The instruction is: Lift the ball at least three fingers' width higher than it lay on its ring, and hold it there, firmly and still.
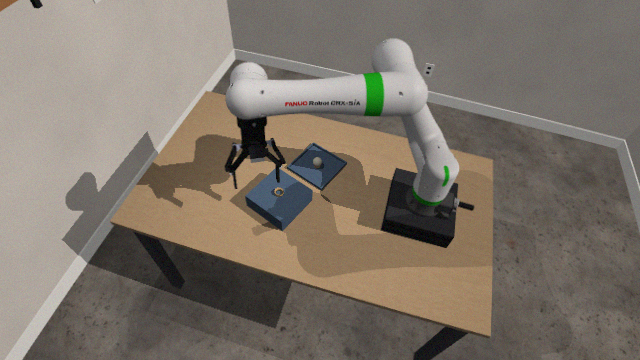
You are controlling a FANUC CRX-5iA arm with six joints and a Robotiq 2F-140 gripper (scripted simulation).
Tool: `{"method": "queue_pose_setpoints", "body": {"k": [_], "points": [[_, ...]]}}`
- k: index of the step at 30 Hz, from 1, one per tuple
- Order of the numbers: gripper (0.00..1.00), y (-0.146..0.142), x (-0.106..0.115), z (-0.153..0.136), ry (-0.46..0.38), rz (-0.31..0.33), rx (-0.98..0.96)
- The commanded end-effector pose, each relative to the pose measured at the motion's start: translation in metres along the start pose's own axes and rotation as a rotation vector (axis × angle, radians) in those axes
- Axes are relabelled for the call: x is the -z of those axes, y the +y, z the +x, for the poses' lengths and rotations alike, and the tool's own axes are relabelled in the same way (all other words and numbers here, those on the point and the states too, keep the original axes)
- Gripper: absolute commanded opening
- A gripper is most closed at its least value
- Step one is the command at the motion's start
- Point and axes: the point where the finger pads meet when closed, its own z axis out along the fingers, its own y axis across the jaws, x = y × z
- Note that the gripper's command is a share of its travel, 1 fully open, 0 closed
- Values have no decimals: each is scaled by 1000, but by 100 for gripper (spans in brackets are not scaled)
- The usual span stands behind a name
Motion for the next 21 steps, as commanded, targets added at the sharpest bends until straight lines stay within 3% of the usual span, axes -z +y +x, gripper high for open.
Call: {"method": "queue_pose_setpoints", "body": {"k": [1, 3, 6, 16, 18, 21], "points": [[100, -12, 1, -19, -24, -11, -63], [100, -34, 0, -47, -55, -15, -160], [100, -43, 0, -57, -67, -16, -196], [100, -120, -4, -130, -156, -32, -465], [100, -120, -4, -130, -156, -32, -465], [100, -153, -6, -154, -190, -40, -566]]}}
